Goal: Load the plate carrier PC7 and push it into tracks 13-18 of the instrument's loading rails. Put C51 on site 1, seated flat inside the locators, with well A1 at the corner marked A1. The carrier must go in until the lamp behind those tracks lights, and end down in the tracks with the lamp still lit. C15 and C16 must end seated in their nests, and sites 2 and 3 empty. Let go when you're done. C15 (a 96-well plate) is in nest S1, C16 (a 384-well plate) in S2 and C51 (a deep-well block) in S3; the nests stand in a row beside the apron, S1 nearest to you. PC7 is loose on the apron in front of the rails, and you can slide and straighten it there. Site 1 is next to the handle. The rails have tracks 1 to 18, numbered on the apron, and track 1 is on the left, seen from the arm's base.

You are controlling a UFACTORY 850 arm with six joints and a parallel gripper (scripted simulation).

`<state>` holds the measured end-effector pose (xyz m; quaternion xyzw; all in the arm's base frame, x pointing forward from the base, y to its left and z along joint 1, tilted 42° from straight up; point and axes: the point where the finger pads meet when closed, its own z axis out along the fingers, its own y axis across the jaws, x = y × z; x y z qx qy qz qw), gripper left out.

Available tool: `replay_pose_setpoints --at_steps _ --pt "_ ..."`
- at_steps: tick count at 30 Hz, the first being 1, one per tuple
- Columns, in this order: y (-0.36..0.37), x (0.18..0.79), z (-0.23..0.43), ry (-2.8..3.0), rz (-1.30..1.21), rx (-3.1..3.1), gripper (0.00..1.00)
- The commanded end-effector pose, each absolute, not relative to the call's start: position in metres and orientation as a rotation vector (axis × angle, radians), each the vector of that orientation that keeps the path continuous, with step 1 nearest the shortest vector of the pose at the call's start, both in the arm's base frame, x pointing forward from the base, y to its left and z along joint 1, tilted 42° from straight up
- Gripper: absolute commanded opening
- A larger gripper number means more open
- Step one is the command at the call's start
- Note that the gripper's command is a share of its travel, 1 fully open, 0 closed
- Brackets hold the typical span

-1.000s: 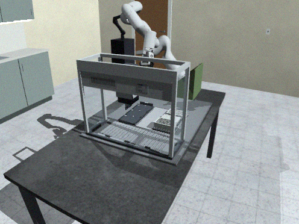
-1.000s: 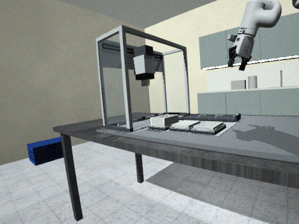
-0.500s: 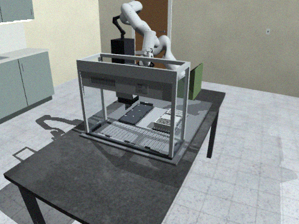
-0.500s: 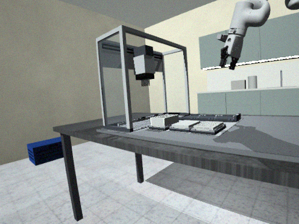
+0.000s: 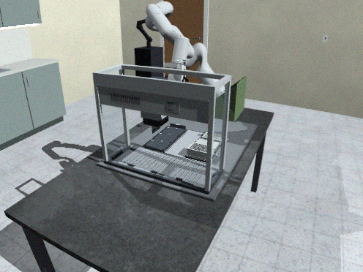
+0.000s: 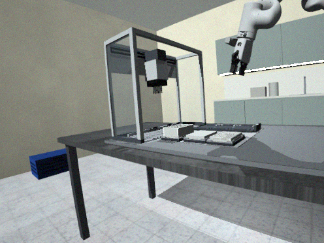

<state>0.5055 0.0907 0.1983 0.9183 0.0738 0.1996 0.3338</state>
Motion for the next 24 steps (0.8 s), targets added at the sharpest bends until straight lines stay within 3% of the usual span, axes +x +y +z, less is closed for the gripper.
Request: replay_pose_setpoints --at_steps 1,24 --pt "0.1 0.522 0.194 0.268 0.47 2.377 1.0" --pt "0.131 0.574 0.168 0.579 0.272 2.283 1.0"
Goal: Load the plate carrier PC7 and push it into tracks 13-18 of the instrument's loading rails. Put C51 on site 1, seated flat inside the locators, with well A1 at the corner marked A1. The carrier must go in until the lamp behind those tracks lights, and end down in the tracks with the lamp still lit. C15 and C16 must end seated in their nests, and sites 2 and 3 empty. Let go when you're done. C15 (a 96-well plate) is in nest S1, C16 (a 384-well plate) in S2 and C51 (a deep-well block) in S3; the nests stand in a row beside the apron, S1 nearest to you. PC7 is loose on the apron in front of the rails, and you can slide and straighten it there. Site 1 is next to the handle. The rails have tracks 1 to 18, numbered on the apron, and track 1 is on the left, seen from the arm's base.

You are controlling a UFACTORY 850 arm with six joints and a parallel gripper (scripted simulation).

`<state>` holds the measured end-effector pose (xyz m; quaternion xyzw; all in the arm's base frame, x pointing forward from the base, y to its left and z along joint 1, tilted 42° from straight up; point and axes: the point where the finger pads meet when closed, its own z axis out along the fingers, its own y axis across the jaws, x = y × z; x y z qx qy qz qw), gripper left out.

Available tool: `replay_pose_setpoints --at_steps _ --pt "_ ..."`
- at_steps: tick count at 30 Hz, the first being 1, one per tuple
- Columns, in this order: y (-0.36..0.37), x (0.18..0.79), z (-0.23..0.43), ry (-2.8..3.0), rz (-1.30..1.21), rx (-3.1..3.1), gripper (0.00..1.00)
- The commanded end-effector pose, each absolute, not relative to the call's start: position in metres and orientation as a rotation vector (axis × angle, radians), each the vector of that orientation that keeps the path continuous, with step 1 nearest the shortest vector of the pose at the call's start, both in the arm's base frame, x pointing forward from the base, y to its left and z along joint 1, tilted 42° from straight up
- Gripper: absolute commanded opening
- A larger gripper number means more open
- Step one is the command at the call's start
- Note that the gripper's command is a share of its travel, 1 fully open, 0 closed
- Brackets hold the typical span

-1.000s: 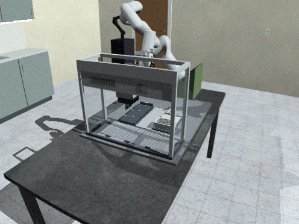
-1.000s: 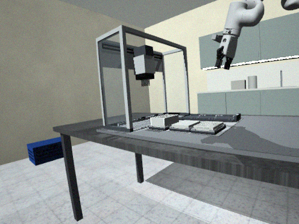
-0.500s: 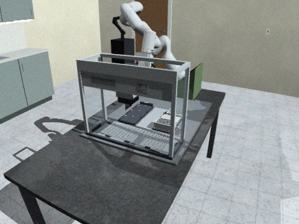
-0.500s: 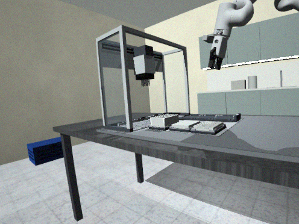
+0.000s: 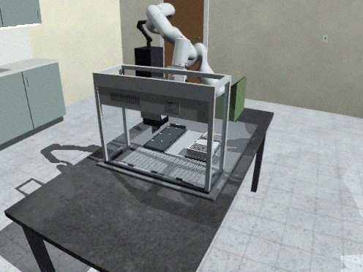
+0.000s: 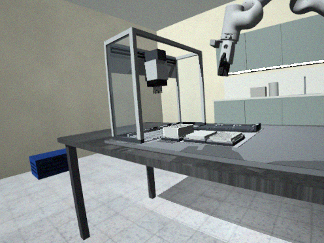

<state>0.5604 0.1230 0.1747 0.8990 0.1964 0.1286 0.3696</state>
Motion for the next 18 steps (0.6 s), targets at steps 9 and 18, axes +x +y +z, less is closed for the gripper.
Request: replay_pose_setpoints --at_steps 9,18 --pt "0.143 0.591 0.155 0.681 0.203 2.247 1.0" --pt "0.156 0.61 0.138 0.816 0.11 2.198 1.0"
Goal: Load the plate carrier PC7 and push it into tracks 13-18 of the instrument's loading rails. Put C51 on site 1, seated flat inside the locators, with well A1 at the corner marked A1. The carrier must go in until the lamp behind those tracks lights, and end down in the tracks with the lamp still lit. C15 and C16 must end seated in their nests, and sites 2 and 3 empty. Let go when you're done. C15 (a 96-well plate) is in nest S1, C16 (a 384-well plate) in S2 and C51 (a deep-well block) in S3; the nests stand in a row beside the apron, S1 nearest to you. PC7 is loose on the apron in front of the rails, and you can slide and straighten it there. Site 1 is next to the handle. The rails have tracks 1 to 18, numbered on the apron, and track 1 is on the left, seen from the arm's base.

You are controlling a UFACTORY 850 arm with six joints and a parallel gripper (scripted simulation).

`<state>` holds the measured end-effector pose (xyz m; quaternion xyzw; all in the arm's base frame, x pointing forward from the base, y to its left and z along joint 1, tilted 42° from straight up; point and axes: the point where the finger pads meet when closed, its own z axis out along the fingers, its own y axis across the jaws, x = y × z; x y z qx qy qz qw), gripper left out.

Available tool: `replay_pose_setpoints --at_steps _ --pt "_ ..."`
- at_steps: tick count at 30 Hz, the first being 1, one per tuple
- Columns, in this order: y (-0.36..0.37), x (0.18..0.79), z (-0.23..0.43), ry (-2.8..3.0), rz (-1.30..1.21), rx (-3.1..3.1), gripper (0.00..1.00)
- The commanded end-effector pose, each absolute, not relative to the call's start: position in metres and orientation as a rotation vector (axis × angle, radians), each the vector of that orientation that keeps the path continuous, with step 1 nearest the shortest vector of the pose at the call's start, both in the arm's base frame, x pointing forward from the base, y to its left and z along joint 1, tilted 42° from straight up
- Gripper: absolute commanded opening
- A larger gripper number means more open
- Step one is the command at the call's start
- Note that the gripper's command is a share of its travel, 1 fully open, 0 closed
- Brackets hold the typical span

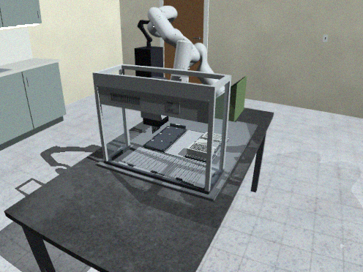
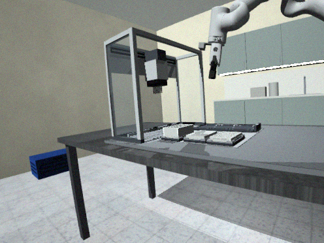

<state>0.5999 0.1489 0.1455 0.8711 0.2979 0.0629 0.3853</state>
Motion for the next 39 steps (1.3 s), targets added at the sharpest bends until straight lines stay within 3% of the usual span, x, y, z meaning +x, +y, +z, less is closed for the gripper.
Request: replay_pose_setpoints --at_steps 1,39 --pt "0.158 0.613 0.134 0.849 0.087 2.185 1.0" --pt "0.204 0.665 0.046 1.385 -0.287 1.945 1.0"
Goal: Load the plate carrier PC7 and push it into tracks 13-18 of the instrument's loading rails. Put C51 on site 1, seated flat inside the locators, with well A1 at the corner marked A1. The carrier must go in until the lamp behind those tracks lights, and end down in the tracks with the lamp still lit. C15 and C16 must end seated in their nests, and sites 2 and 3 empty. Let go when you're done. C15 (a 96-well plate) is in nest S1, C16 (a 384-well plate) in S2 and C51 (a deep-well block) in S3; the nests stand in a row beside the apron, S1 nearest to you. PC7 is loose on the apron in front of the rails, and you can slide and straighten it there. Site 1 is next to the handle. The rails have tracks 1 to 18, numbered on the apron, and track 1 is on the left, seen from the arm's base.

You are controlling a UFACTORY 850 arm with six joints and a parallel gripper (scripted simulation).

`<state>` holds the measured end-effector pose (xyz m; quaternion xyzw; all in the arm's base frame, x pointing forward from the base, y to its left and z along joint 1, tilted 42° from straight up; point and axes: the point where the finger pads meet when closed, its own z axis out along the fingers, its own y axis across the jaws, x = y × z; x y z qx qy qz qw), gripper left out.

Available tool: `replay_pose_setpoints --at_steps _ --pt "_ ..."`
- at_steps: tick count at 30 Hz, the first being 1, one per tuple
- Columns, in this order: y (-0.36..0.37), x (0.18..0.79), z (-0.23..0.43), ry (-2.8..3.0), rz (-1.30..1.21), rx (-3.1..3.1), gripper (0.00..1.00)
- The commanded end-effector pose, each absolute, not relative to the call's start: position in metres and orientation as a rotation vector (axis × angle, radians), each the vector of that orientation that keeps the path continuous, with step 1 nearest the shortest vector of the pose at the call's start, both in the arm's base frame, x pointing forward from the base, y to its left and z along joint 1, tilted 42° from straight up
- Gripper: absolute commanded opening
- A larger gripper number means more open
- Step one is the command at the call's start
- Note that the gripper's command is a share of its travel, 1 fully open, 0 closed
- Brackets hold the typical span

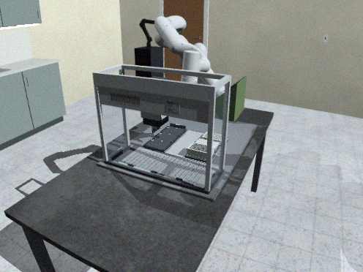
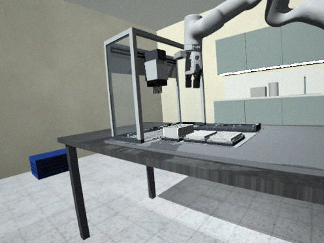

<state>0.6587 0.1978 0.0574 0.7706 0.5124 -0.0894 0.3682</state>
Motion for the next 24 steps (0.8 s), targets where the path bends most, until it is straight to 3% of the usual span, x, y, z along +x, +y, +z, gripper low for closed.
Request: replay_pose_setpoints --at_steps 1,24 --pt "0.206 0.666 0.042 1.417 -0.309 1.929 1.0" --pt "0.227 0.677 -0.023 1.759 -0.524 1.733 1.0"
